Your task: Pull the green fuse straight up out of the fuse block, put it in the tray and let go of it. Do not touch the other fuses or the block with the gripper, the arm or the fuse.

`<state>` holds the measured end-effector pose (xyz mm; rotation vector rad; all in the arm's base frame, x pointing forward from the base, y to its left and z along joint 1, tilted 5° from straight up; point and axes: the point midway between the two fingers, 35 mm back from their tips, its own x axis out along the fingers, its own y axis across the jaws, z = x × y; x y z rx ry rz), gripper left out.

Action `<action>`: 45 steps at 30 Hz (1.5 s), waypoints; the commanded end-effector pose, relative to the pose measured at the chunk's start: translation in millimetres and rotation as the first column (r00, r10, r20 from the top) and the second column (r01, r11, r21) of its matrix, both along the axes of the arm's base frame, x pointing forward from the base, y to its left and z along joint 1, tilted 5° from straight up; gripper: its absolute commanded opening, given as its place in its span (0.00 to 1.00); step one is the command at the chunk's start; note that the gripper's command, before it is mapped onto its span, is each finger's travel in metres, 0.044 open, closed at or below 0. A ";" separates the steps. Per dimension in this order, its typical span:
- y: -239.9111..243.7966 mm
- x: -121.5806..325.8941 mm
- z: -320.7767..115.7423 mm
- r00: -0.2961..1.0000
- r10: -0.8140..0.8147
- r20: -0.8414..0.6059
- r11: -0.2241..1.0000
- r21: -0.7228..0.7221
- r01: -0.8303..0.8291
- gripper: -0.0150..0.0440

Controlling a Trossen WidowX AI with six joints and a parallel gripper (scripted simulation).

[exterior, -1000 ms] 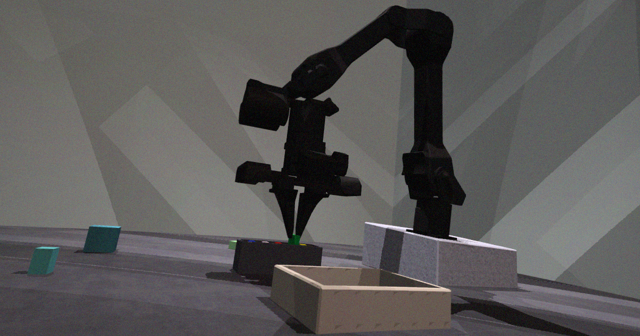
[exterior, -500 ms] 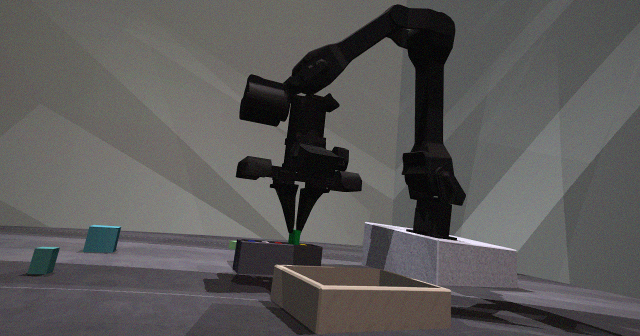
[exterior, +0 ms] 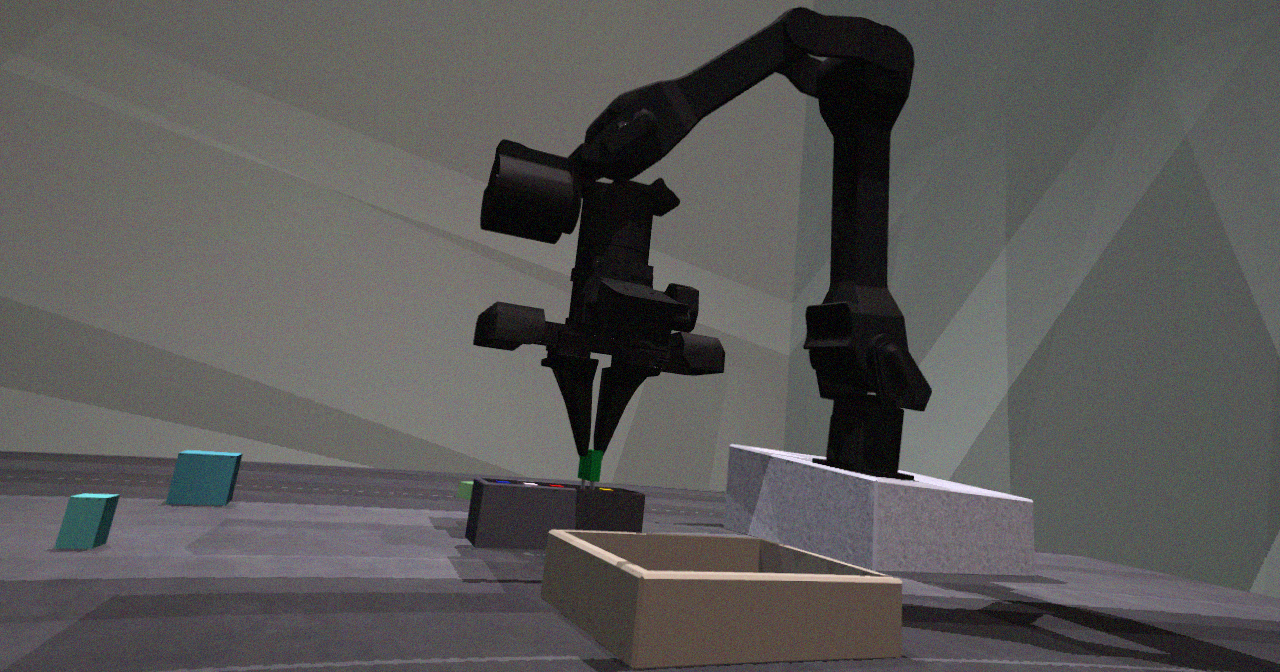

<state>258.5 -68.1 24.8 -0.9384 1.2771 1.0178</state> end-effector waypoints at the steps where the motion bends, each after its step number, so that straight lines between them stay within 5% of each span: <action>1: 0.0 1.0 3.6 1.000 0.004 0.007 1.000 0.002 -0.004 0.25; 35: -1.3 0.5 32.4 1.000 0.003 0.007 1.000 0.002 -0.003 0.25; 45: 38.3 25.2 37.7 1.000 0.003 0.009 1.000 0.003 -0.003 0.25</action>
